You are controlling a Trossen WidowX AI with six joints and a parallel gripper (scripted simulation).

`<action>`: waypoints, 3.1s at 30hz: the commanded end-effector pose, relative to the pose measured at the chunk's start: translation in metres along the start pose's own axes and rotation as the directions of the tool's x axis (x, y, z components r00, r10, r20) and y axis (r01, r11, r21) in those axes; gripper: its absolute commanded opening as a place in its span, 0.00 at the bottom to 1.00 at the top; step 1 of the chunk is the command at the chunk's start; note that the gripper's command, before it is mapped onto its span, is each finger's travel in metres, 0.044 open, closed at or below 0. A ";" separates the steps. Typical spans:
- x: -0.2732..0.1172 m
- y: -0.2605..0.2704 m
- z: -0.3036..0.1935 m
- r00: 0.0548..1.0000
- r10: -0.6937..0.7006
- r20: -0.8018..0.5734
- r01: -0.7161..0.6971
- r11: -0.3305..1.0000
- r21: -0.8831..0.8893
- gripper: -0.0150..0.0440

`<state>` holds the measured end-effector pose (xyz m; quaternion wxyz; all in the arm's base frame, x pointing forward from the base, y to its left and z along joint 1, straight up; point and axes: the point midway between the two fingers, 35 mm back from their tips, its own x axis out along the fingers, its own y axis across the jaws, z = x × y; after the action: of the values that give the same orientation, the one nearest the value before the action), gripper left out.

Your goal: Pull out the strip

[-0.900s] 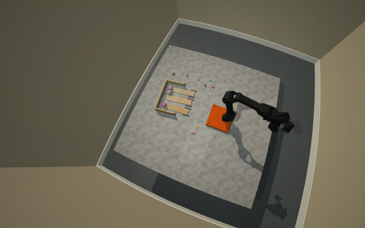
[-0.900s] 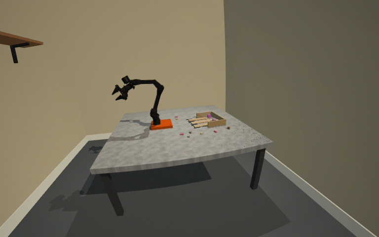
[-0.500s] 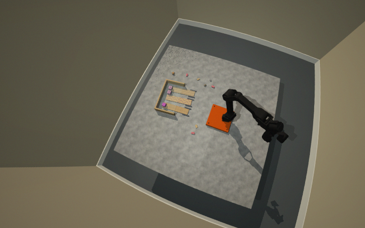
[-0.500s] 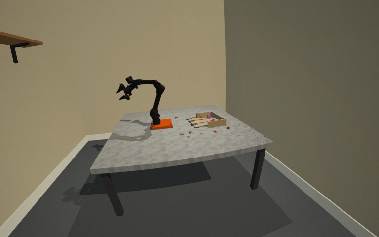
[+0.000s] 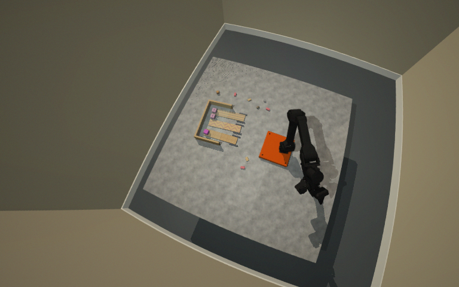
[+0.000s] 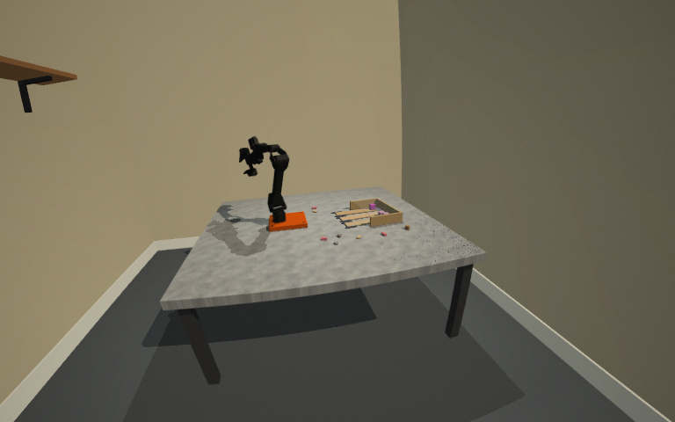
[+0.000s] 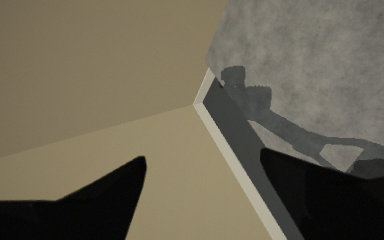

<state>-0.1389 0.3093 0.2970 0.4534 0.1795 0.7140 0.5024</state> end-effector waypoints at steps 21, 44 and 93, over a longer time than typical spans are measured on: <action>-0.228 -0.147 0.262 0.411 -0.254 0.876 0.446 0.894 0.050 0.93; -0.456 -0.335 0.163 -0.297 -0.737 0.607 0.577 0.368 0.729 0.93; -0.515 -0.497 0.142 0.438 -0.894 0.092 0.683 0.397 0.613 0.25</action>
<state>0.3464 -0.1919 0.0919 0.7150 0.0193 0.6980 -0.0346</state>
